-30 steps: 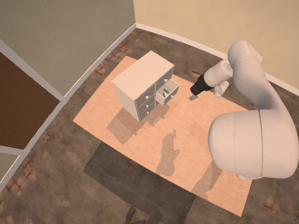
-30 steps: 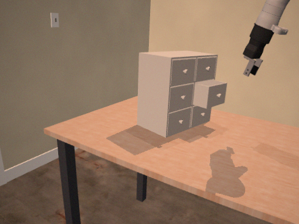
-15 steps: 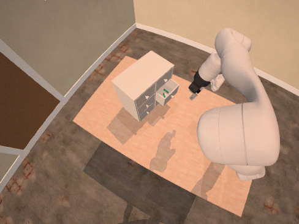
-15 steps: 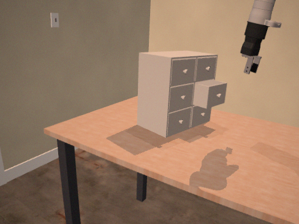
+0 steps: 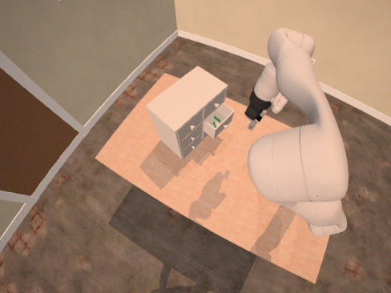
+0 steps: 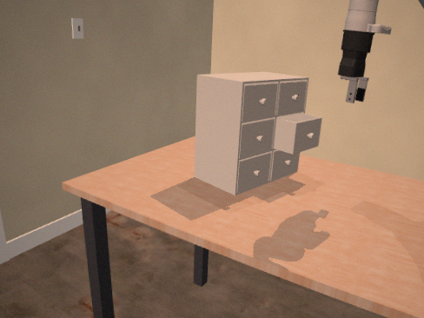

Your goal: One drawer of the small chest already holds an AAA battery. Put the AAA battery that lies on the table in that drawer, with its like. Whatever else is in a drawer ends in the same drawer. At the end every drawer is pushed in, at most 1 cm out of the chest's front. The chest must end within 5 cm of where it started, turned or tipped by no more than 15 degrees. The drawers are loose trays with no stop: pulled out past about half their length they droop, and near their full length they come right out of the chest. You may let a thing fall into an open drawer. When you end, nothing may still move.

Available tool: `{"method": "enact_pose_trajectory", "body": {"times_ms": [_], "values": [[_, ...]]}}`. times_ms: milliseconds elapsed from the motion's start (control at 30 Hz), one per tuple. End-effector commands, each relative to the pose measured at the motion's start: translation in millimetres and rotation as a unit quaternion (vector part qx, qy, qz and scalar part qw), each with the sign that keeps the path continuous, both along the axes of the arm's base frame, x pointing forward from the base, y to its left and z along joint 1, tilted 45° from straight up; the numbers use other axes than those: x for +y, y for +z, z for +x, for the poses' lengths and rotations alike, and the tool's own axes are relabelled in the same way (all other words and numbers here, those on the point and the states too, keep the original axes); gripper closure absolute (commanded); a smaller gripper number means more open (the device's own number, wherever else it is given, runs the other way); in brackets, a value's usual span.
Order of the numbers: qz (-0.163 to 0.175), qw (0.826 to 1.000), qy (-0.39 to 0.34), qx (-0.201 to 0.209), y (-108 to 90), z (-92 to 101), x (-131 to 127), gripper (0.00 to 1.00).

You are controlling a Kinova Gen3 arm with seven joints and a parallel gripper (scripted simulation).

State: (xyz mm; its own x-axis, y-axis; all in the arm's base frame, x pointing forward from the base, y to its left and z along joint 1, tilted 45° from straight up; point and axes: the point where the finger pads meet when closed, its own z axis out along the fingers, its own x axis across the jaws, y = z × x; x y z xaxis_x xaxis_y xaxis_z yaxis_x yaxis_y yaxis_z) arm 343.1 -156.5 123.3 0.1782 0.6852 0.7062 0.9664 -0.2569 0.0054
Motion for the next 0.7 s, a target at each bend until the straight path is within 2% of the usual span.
{"method": "enact_pose_trajectory", "body": {"times_ms": [0, 667], "values": [[0.0, 1.0, 0.006, 0.004, -1.0, 1.7, -1.2, 0.0], [0.003, 1.0, 0.017, 0.015, 0.1, 1.4, -2.2, 0.0]]}}
